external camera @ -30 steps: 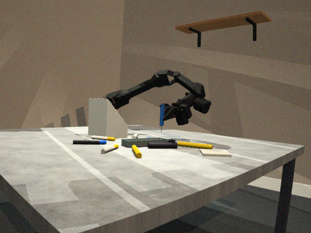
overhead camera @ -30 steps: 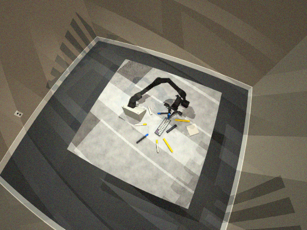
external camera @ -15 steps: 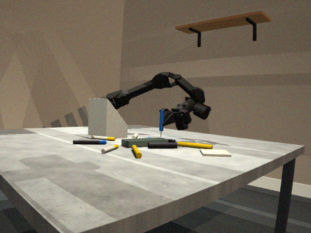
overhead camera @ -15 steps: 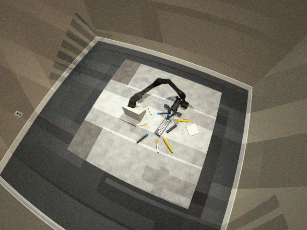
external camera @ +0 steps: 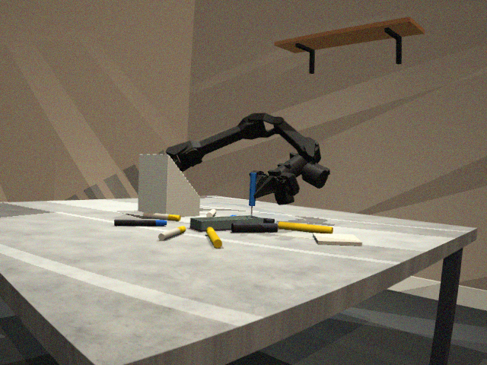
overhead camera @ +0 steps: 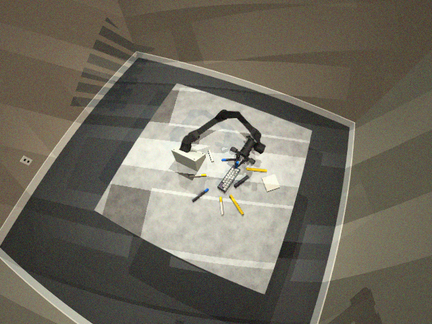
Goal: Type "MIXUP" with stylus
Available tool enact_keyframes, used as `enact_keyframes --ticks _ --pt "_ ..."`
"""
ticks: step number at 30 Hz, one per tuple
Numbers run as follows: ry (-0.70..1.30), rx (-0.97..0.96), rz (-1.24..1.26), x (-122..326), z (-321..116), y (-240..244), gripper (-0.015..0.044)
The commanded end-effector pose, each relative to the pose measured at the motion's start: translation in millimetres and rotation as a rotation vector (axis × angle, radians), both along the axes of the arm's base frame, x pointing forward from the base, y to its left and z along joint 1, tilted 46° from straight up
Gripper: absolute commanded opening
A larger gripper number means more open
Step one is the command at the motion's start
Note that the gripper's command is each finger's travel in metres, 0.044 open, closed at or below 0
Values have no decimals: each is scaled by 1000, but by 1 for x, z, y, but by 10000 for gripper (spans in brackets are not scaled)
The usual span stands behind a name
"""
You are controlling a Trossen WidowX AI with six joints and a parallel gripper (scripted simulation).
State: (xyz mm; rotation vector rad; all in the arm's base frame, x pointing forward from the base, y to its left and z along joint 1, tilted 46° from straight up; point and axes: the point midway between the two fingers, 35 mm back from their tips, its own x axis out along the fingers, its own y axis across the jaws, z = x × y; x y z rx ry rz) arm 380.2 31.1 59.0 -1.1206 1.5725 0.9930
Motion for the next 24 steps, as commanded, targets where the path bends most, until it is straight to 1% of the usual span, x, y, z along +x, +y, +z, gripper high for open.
enact_keyframes --ticks 1,24 --pt "-1 3 -4 0 0 1 81" --pt "-1 4 -4 1 -7 9 81"
